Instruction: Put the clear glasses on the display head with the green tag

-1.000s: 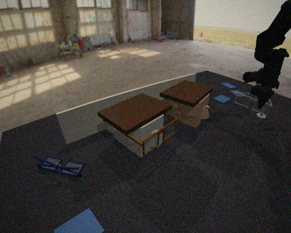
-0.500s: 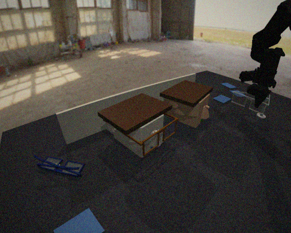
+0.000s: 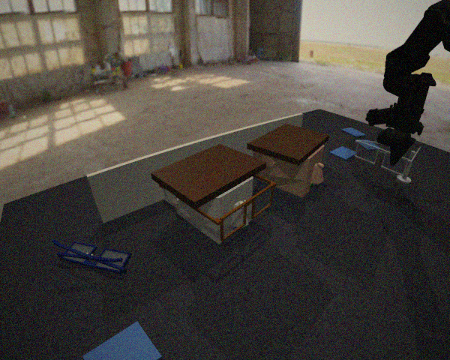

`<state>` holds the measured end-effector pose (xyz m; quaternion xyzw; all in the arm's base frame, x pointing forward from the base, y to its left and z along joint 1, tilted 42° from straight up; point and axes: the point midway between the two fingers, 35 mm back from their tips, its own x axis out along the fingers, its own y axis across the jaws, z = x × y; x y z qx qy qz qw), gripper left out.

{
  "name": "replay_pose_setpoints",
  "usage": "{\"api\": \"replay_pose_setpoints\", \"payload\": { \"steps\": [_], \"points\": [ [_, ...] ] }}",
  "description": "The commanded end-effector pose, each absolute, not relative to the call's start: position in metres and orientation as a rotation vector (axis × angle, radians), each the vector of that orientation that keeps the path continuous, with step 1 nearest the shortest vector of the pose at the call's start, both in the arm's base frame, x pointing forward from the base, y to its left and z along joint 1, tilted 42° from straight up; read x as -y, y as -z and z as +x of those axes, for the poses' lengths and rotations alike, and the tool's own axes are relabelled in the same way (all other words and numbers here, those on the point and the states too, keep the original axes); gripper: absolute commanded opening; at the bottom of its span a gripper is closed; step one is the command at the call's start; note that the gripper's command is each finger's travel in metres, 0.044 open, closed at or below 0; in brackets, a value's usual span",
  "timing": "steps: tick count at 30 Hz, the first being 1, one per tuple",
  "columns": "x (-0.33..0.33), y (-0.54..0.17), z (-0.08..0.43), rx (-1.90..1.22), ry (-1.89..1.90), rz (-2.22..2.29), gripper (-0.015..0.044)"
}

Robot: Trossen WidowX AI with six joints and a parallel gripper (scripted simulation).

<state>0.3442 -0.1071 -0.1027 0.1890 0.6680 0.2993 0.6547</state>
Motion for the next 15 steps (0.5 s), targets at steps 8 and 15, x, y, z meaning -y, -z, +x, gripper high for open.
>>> {"api": "replay_pose_setpoints", "payload": {
  "steps": [8, 15],
  "points": [
    [0.1062, 0.1012, 0.3484, -1.509, -0.677, 0.435, 0.0000],
    [0.1063, 0.1012, 0.3475, -1.509, -0.677, 0.435, 0.0000]
  ]
}}
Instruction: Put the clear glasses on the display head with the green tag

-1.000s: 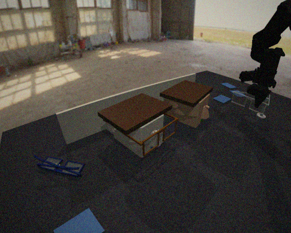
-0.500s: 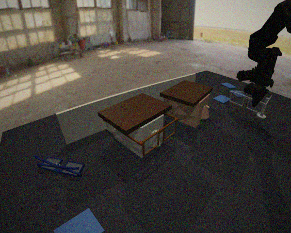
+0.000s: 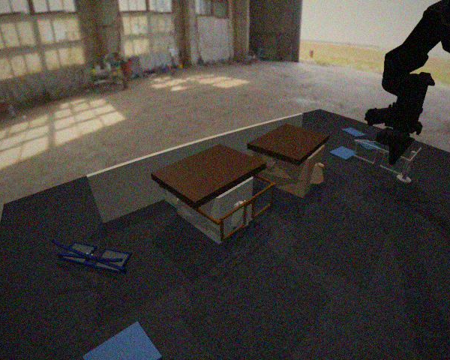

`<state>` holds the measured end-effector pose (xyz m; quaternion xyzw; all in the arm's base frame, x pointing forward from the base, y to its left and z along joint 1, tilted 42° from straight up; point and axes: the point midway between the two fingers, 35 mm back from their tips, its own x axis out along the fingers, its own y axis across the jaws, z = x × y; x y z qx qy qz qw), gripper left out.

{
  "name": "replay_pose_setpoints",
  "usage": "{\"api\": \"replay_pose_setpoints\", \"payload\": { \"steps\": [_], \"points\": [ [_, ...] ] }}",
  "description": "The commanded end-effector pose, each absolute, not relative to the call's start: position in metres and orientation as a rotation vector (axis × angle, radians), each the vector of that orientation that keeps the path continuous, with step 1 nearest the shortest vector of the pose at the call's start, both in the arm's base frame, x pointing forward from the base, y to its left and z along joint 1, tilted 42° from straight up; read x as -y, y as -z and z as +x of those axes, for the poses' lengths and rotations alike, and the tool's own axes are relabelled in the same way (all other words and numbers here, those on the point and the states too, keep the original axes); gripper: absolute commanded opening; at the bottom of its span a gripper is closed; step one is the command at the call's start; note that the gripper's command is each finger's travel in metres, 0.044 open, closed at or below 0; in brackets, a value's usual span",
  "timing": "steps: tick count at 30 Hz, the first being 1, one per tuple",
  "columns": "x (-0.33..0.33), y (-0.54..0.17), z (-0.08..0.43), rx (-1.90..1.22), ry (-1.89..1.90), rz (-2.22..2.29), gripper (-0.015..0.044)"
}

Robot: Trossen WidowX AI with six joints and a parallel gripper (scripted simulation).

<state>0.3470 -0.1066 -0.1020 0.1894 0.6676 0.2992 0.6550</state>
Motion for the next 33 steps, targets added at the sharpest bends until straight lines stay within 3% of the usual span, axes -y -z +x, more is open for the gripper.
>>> {"api": "replay_pose_setpoints", "payload": {
  "steps": [1, 17, 33],
  "points": [
    [0.106, 0.101, 0.347, -1.509, -0.677, 0.435, 0.0000],
    [0.108, 0.101, 0.342, -1.509, -0.677, 0.435, 0.0000],
    [0.147, 0.056, 0.340, -1.511, -0.676, 0.434, 0.0000]
  ]
}}
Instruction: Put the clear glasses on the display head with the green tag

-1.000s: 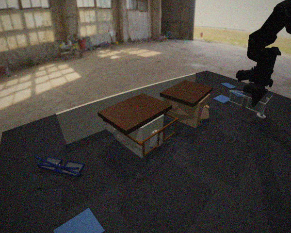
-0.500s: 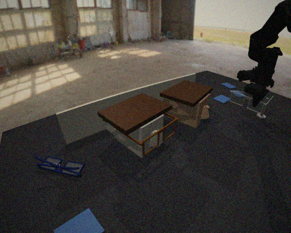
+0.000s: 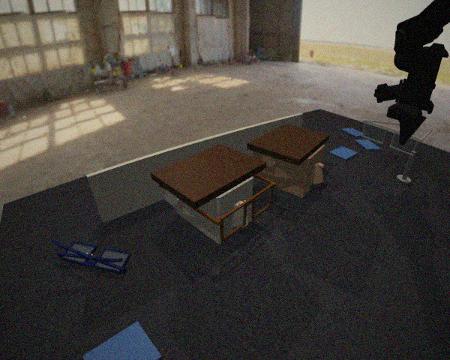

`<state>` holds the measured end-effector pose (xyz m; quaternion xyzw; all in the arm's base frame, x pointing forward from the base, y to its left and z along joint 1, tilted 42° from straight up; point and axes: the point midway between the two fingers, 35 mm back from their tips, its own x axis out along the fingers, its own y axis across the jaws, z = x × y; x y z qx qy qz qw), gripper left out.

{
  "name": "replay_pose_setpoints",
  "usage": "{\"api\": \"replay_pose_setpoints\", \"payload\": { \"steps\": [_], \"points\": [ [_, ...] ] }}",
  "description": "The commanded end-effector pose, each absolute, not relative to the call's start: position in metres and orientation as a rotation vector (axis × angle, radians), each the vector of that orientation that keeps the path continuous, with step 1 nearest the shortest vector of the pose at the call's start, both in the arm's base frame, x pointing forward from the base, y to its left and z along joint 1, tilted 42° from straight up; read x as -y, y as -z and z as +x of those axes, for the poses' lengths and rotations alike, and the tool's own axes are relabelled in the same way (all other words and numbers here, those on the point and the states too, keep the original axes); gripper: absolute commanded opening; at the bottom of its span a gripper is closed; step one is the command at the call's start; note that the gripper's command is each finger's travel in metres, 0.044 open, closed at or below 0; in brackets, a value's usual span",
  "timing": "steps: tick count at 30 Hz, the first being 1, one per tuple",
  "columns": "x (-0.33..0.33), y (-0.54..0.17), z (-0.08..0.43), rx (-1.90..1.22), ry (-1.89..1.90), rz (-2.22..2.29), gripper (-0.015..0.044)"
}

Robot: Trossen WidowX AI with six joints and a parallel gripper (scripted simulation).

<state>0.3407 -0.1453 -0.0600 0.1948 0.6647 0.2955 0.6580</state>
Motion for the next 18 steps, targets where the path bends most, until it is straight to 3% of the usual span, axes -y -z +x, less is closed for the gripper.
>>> {"api": "replay_pose_setpoints", "payload": {
  "steps": [1, 18],
  "points": [
    [0.148, 0.057, 0.339, -1.511, -0.675, 0.434, 0.0000],
    [0.182, 0.079, 0.272, -1.515, -0.672, 0.433, 0.0000]
  ]
}}
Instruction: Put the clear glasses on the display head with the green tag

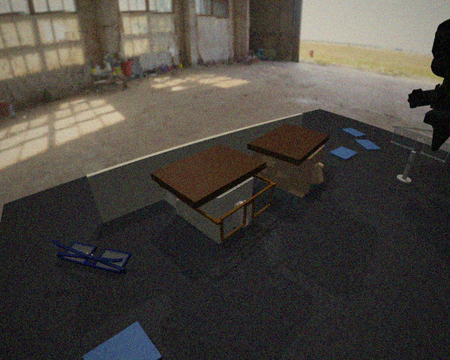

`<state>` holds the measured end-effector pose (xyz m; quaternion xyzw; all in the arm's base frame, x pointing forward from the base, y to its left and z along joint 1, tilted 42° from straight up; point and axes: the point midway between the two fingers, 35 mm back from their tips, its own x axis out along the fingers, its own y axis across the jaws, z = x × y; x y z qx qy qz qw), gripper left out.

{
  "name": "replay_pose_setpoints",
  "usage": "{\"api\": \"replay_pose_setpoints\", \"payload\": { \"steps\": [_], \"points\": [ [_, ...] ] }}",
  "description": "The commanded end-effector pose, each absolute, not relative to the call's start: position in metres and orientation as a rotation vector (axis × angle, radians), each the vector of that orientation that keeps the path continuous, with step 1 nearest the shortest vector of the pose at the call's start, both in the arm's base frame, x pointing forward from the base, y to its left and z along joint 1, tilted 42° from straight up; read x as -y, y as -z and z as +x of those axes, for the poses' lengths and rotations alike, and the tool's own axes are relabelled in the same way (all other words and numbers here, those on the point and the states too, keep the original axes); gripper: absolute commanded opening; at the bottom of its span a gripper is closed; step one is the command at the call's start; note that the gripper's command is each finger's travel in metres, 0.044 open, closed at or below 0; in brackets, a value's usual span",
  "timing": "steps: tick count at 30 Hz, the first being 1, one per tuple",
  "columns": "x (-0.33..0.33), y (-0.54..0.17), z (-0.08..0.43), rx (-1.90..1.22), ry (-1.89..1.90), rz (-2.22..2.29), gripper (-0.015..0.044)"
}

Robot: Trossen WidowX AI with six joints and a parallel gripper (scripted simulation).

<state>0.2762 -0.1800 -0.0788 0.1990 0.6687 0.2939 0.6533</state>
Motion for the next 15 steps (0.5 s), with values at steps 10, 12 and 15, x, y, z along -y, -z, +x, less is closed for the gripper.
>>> {"api": "replay_pose_setpoints", "payload": {
  "steps": [10, 12, 15],
  "points": [
    [0.162, 0.104, 0.271, -1.514, -0.673, 0.433, 0.0000],
    [0.155, 0.112, 0.270, -1.514, -0.673, 0.433, 0.0000],
    [0.145, 0.123, 0.269, -1.514, -0.674, 0.433, 0.0000]
  ]
}}
